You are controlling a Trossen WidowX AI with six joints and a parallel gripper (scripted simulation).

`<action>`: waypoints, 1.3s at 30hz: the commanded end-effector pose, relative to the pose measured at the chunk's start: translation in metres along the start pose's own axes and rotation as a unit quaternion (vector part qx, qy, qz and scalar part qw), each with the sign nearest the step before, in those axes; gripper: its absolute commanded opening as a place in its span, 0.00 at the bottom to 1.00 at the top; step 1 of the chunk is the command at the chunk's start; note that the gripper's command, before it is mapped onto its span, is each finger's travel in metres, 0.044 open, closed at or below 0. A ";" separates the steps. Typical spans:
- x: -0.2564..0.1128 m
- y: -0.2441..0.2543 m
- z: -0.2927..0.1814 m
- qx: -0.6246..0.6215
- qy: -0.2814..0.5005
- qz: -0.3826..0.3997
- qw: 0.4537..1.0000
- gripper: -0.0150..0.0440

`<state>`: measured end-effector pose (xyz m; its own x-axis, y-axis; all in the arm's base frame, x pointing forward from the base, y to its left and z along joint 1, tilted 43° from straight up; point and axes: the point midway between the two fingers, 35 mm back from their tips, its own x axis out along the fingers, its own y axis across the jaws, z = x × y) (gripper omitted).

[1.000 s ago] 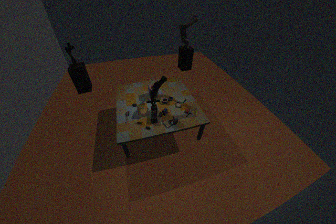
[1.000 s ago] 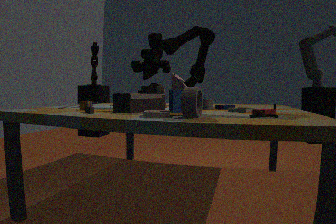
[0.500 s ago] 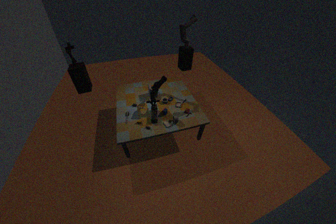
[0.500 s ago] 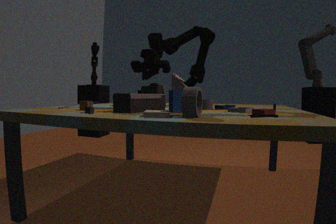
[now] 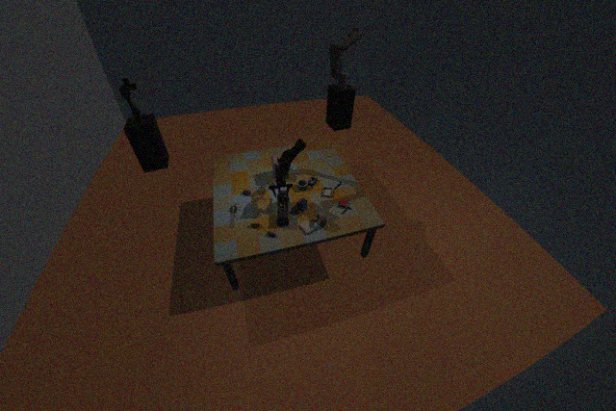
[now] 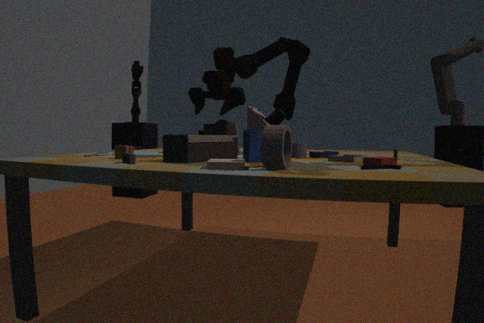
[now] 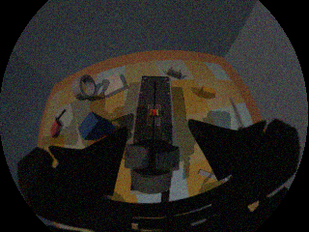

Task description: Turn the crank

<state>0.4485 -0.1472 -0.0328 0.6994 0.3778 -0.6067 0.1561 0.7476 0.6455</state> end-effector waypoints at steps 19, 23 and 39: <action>0.000 0.000 0.000 0.000 0.000 0.000 1.000 0.25; 0.000 0.000 0.000 0.000 0.000 0.000 1.000 0.25; 0.000 0.000 0.000 0.000 0.000 0.000 1.000 0.52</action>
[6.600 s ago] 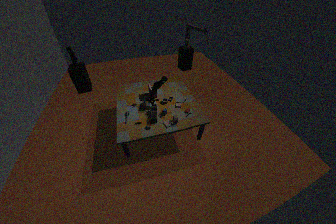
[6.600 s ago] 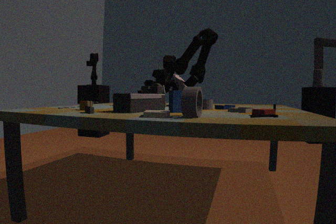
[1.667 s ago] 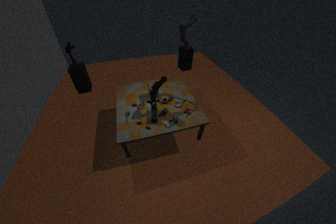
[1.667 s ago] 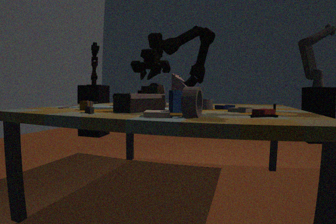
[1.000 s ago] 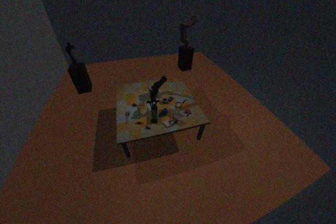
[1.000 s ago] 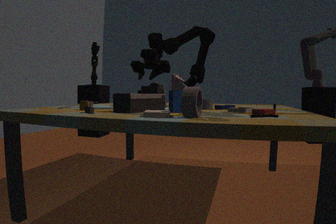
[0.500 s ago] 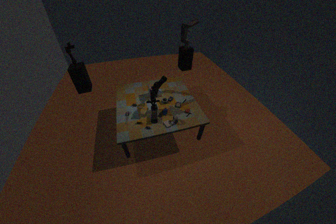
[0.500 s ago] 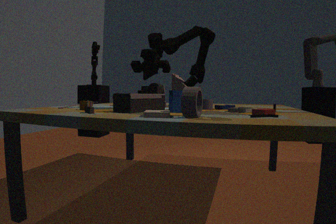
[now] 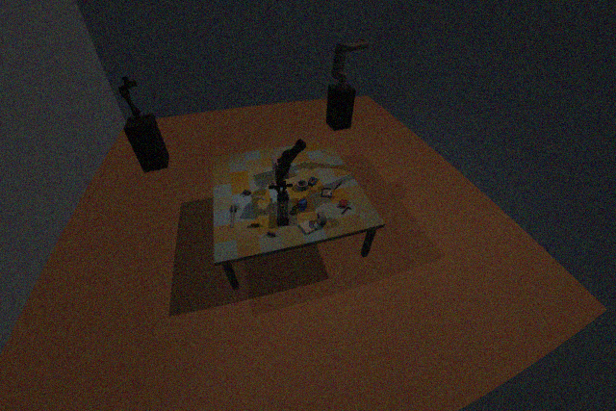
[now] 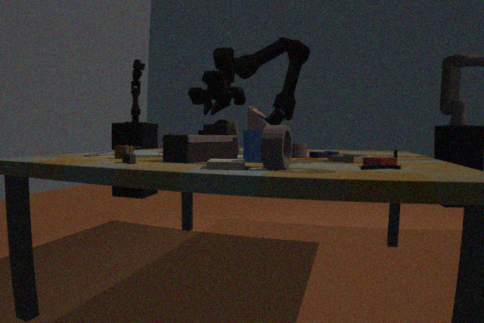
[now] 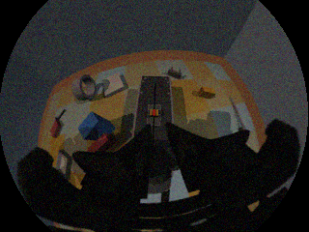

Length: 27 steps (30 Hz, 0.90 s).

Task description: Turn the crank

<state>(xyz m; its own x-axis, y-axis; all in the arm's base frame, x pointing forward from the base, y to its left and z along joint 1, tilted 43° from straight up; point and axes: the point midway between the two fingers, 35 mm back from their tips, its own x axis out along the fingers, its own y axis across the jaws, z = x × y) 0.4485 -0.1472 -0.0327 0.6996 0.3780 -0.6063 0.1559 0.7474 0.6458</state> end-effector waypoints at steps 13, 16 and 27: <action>0.000 0.000 0.000 0.000 0.000 0.000 1.000 0.96; 0.000 0.000 0.000 0.000 0.000 0.000 1.000 0.82; 0.000 0.000 0.000 0.000 0.000 0.000 1.000 0.33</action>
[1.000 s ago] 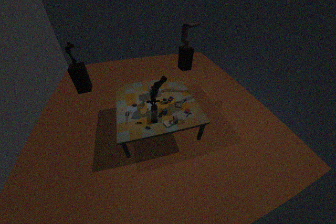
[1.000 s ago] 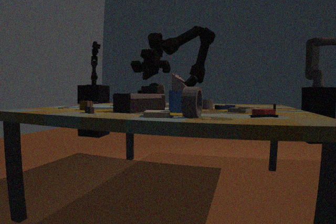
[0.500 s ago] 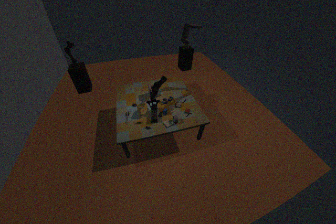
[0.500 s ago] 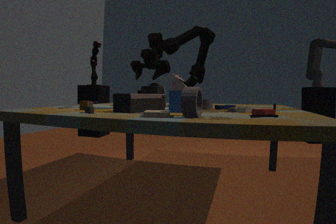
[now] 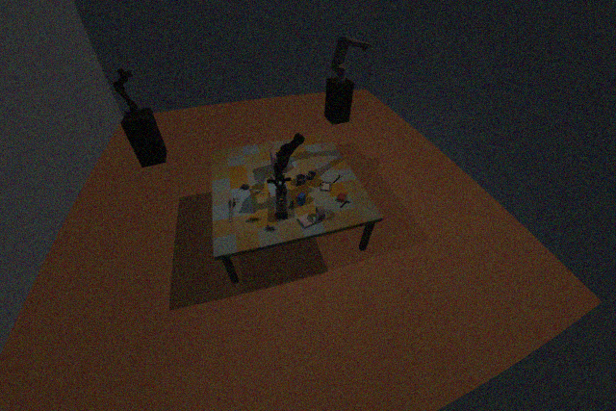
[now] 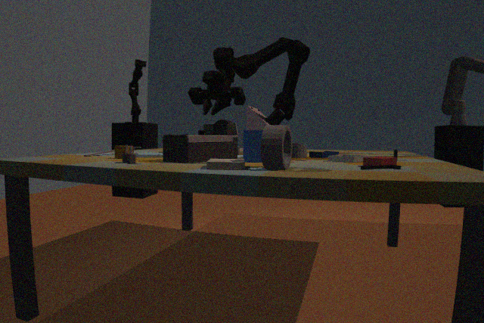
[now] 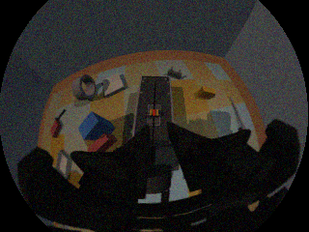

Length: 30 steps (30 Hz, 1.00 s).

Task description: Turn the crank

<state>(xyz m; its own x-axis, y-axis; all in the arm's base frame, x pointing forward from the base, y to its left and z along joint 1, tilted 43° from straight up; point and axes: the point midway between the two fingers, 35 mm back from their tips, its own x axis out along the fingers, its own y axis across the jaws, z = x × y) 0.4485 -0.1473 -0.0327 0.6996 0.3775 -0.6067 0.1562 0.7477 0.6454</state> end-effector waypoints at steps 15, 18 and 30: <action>0.000 0.000 0.000 0.000 0.000 0.000 1.000 0.25; 0.000 0.000 0.000 0.000 0.000 0.000 1.000 0.25; 0.000 0.000 0.000 0.000 0.000 0.000 1.000 0.74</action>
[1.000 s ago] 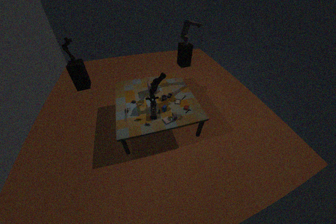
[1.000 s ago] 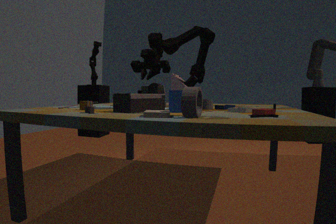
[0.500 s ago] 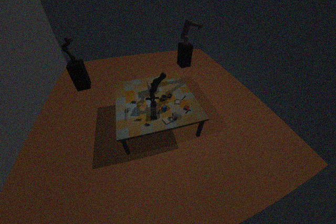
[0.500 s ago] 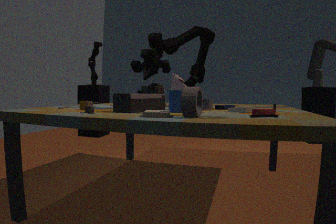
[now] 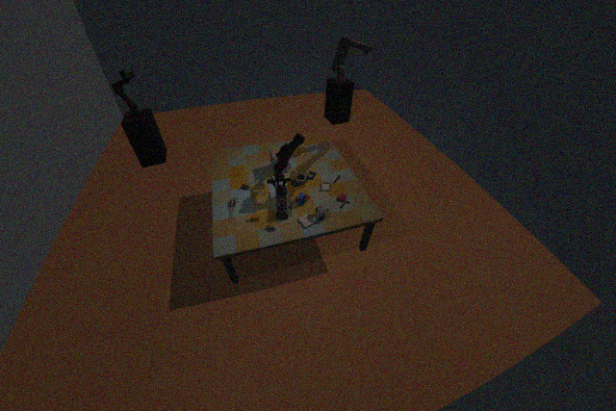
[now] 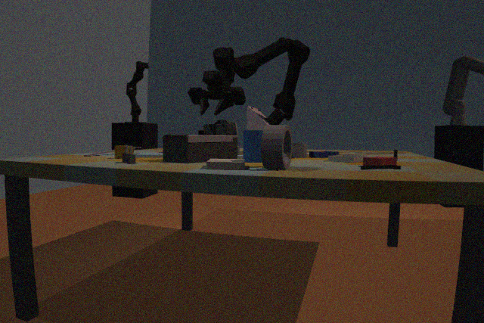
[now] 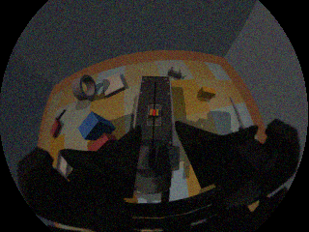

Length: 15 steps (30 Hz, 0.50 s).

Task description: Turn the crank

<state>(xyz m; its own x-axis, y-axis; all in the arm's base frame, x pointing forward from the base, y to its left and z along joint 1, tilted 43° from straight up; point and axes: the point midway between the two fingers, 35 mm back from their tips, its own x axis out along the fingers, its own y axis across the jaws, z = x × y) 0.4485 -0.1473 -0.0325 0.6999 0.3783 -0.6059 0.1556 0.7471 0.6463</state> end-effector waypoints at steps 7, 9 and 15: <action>0.000 0.000 0.000 0.000 0.000 0.000 1.000 1.00; 0.000 0.000 0.000 0.000 0.000 0.000 1.000 0.91; 0.000 0.000 0.000 0.000 0.000 0.000 1.000 0.64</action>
<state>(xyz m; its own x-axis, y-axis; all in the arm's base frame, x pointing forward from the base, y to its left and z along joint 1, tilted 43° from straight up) 0.4485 -0.1474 -0.0326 0.6999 0.3777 -0.6062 0.1560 0.7474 0.6458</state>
